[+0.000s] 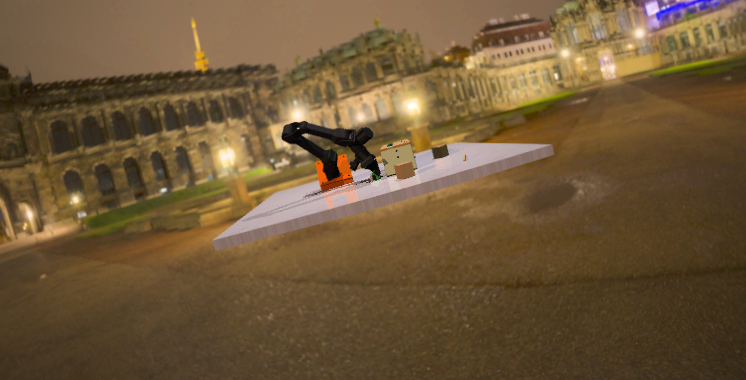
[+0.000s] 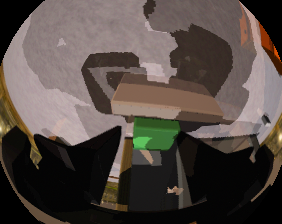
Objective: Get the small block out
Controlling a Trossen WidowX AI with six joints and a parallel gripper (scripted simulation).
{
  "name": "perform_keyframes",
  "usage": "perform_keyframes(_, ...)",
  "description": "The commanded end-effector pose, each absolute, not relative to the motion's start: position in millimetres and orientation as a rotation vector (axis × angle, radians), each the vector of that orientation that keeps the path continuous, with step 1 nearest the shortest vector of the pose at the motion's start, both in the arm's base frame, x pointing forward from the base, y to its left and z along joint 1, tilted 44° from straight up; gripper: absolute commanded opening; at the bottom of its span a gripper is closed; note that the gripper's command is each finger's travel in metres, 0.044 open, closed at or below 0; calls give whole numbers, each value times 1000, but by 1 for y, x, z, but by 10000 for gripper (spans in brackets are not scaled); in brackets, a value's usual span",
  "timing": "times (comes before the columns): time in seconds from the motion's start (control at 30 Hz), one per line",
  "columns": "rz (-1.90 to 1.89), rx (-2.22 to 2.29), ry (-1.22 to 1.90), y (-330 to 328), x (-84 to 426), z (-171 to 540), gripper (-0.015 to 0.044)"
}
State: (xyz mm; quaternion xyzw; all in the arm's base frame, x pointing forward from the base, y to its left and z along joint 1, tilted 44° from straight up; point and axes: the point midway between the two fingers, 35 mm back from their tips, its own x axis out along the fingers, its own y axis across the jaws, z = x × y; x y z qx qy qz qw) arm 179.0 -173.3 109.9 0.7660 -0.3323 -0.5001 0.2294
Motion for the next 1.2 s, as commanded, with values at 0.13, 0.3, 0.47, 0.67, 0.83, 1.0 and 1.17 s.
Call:
perform_keyframes(0.13,-1374,2107,-905,-175,177,106,180)
perform_keyframes(0.3,-1374,2107,-905,-175,177,106,68)
perform_keyframes(0.47,-1380,2111,-905,-169,179,112,0)
perform_keyframes(0.67,-1388,2114,-906,-154,183,127,0)
perform_keyframes(0.83,-1385,2111,-909,-141,185,140,0)
perform_keyframes(1.0,-1379,2108,-912,-133,185,151,0)
perform_keyframes(1.17,-1392,2062,-857,-132,185,151,0)
